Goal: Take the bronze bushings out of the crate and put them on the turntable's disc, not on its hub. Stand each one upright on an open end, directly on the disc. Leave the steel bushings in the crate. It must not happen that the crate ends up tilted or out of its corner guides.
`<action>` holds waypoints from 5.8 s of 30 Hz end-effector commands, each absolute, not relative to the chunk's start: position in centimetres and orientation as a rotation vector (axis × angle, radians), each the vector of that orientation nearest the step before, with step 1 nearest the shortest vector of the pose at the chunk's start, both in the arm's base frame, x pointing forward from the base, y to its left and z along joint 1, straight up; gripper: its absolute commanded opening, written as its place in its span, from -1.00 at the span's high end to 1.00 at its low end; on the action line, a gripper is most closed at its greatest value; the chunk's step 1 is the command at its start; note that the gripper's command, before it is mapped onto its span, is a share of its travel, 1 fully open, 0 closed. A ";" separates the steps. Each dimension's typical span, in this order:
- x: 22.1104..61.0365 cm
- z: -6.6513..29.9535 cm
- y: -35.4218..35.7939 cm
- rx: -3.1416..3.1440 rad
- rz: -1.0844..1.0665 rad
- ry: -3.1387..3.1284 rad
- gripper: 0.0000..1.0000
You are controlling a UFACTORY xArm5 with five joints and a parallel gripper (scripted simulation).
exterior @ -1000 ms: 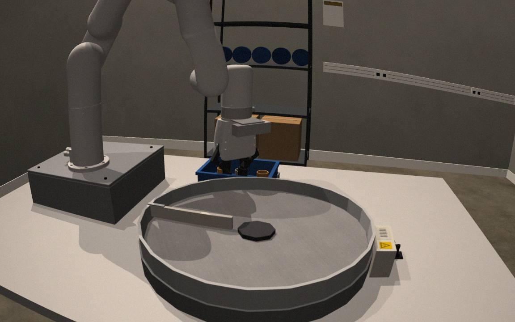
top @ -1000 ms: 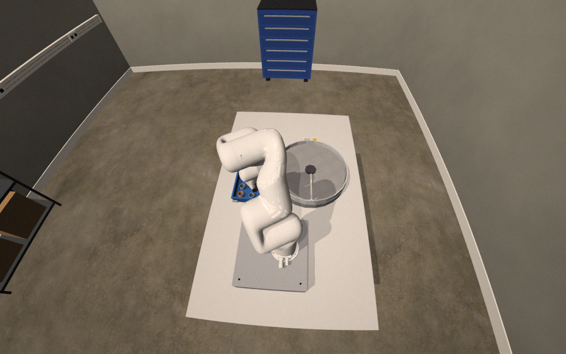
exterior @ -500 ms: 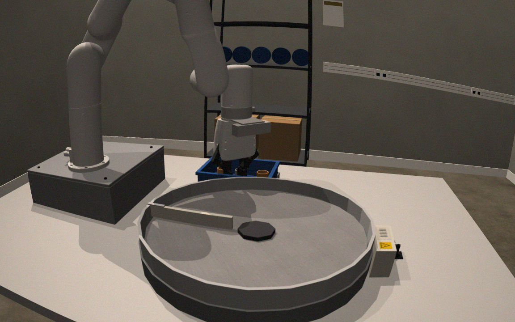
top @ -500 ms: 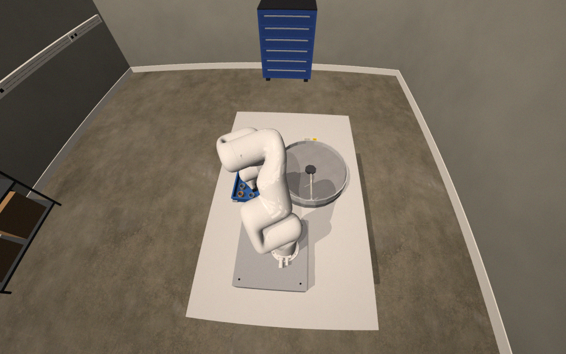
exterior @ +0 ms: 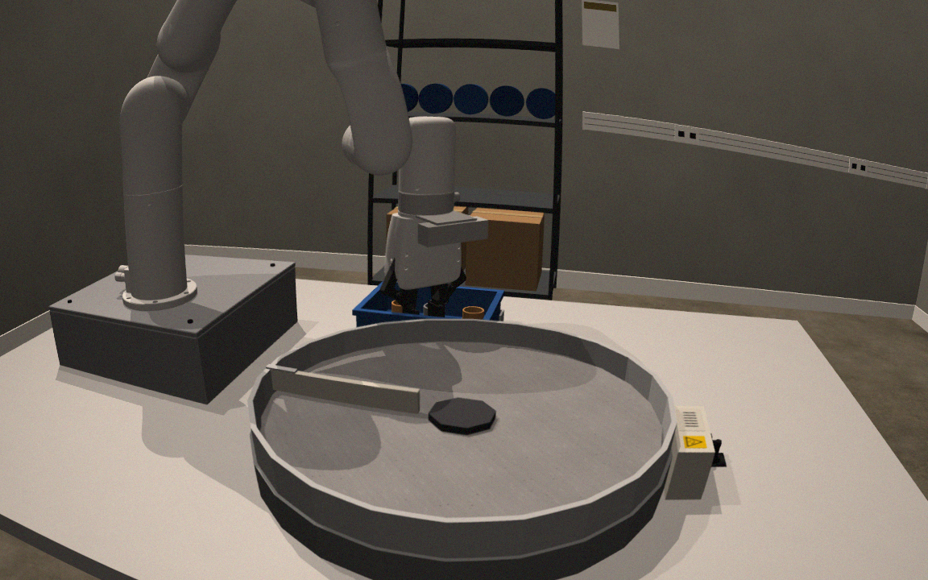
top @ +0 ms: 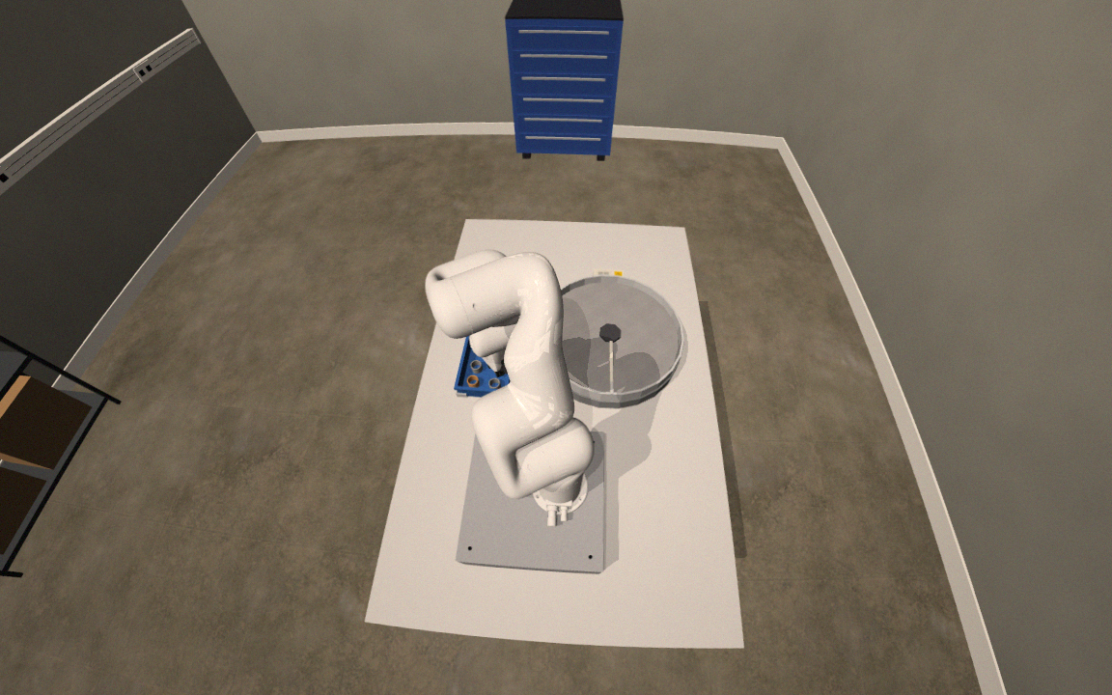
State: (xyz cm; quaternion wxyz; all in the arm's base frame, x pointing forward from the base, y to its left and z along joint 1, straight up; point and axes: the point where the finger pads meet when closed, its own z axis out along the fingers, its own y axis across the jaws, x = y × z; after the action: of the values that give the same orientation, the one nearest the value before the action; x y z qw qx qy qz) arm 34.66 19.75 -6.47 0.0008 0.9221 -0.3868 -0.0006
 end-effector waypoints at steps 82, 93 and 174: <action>35.5 4.2 15.6 2.898 0.001 -1.216 1.00; 37.2 4.2 5.8 2.898 0.002 -1.216 1.00; 38.8 -0.9 -3.5 2.897 0.002 -1.215 1.00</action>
State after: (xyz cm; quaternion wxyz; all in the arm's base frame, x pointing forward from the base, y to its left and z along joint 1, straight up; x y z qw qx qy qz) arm 38.64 -3.45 -0.88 0.0003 0.9221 -0.3868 -0.0010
